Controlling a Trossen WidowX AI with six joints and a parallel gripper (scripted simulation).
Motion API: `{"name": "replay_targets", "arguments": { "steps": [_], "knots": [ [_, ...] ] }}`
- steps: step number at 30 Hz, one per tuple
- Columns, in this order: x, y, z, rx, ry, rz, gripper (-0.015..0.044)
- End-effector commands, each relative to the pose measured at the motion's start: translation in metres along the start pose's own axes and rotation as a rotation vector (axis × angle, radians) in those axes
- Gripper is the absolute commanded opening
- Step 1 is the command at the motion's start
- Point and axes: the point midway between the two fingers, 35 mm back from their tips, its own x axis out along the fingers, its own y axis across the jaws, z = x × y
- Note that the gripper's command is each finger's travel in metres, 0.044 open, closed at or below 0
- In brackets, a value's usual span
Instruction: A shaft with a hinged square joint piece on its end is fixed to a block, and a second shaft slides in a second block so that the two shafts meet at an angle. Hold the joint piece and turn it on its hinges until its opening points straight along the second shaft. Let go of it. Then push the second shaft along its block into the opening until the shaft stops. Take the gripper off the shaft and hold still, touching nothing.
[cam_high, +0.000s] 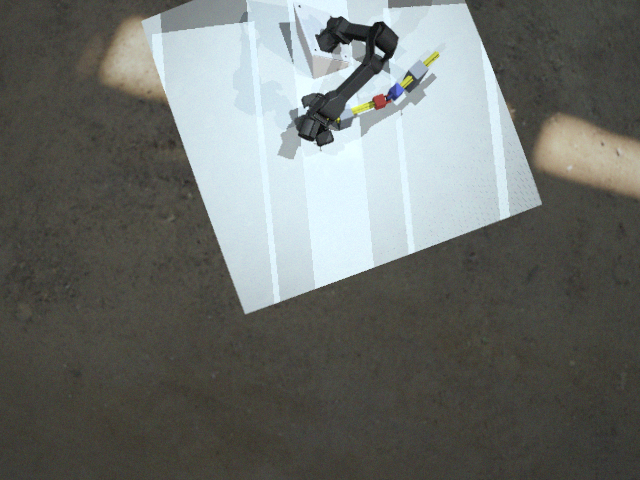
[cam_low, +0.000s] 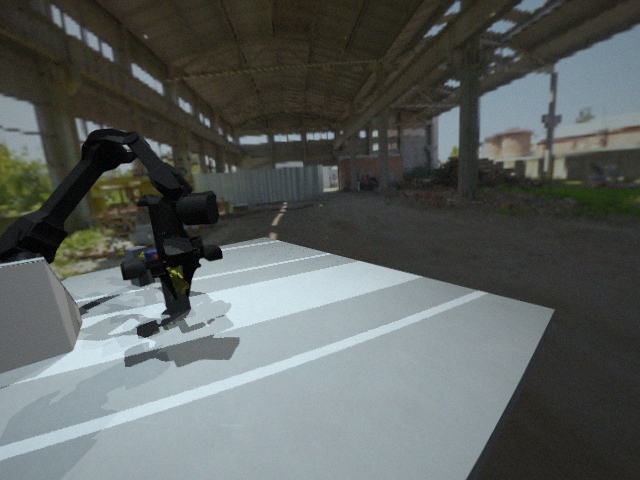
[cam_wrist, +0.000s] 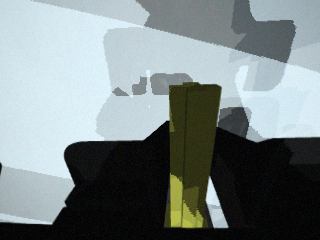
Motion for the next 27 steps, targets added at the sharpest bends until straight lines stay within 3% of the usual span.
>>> {"name": "replay_targets", "arguments": {
  "steps": [1, 11, 14, 19, 27],
  "knots": [
    [0.0003, -0.0001, -0.0041, 0.001, 0.006, 0.004, 0.0],
    [-0.0001, 0.0, -0.0003, 0.0, -0.001, 0.001, 0.0],
    [-0.0001, 0.0, -0.0003, 0.0, -0.001, 0.001, 0.0067],
    [-0.0001, 0.0, -0.0003, 0.0, -0.001, 0.001, 0.0067],
    [-0.0001, 0.0, -0.0003, 0.0, -0.001, 0.001, 0.0277]
  ]
}}
